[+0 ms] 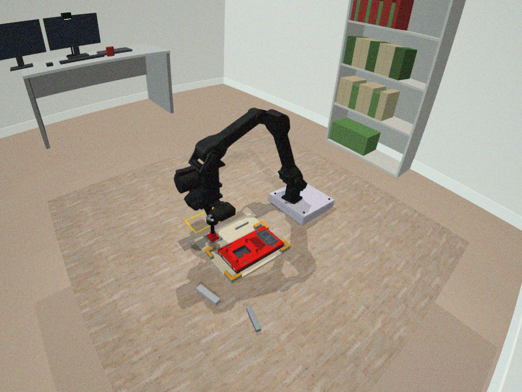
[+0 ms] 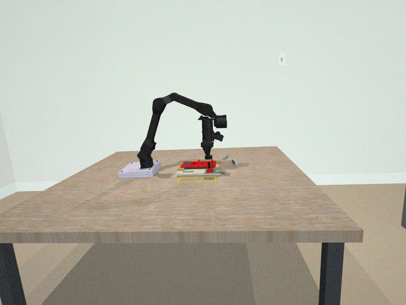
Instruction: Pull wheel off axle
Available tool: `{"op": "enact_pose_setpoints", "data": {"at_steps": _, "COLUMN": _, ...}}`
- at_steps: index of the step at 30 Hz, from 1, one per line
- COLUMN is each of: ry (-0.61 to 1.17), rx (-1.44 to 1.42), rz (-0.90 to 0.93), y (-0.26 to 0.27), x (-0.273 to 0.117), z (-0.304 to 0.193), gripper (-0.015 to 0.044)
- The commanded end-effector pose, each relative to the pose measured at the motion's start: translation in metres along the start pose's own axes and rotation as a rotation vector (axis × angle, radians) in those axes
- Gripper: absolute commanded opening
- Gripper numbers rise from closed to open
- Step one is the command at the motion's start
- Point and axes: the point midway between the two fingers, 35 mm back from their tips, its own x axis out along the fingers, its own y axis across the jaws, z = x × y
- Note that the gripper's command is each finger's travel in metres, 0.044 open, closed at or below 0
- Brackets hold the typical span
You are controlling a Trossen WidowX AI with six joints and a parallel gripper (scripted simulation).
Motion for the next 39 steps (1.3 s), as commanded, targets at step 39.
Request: {"op": "enact_pose_setpoints", "data": {"at_steps": 39, "ry": -0.011, "rx": 0.004, "rz": -0.012, "y": -0.103, "x": -0.014, "z": -0.057, "gripper": 0.0}}
